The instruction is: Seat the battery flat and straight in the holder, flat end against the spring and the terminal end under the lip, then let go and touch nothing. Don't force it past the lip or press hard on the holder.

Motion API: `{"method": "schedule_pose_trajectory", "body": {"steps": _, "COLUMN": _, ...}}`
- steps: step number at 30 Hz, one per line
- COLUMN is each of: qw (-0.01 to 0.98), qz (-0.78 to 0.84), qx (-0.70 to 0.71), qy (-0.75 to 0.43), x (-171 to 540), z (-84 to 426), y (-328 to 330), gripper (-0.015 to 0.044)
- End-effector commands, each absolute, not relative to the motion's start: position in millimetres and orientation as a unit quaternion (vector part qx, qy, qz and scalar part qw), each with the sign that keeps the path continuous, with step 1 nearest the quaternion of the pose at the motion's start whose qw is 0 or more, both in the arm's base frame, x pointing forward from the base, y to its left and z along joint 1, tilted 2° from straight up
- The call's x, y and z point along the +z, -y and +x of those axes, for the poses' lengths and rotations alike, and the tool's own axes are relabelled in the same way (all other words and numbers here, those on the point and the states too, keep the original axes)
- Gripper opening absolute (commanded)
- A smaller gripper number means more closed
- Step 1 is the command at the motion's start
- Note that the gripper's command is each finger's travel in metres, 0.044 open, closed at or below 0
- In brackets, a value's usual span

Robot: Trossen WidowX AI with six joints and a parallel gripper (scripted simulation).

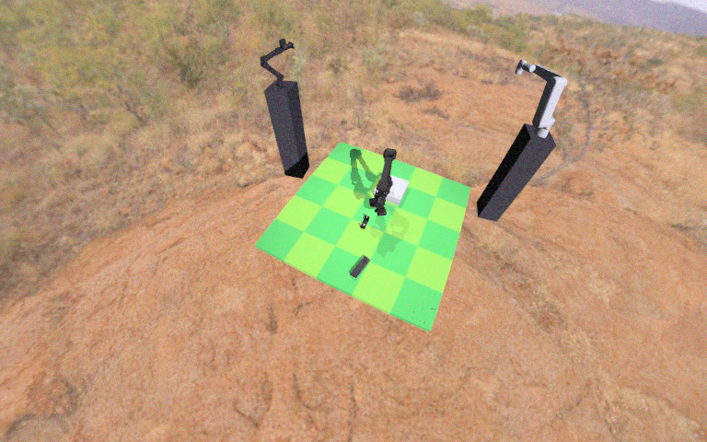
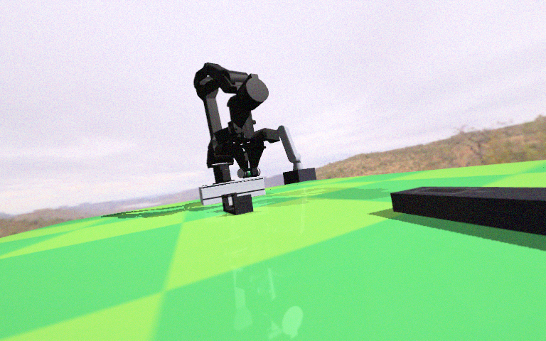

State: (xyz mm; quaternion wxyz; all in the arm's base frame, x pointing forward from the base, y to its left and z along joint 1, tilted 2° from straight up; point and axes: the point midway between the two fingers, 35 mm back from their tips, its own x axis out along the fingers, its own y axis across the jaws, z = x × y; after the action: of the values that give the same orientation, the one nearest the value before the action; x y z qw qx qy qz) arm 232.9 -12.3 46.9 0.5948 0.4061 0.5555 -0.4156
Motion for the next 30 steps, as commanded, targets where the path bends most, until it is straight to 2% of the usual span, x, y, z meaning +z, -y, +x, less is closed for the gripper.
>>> {"method": "schedule_pose_trajectory", "body": {"steps": 1, "qw": 0.624, "qz": 0.356, "qx": -0.369, "qy": -0.590, "x": 50.5, "z": 246.8, "y": 22.0, "gripper": 0.0083}}
{"method": "schedule_pose_trajectory", "body": {"steps": 24, "qw": 0.719, "qz": 0.039, "qx": -0.070, "qy": -0.690, "x": 64.4, "z": 312.1, "y": 94.6, "gripper": 0.0083}}
{"method": "schedule_pose_trajectory", "body": {"steps": 30, "qw": 0.720, "qz": 0.027, "qx": -0.061, "qy": -0.691, "x": 64.5, "z": 313.1, "y": 97.1, "gripper": 0.0083}}
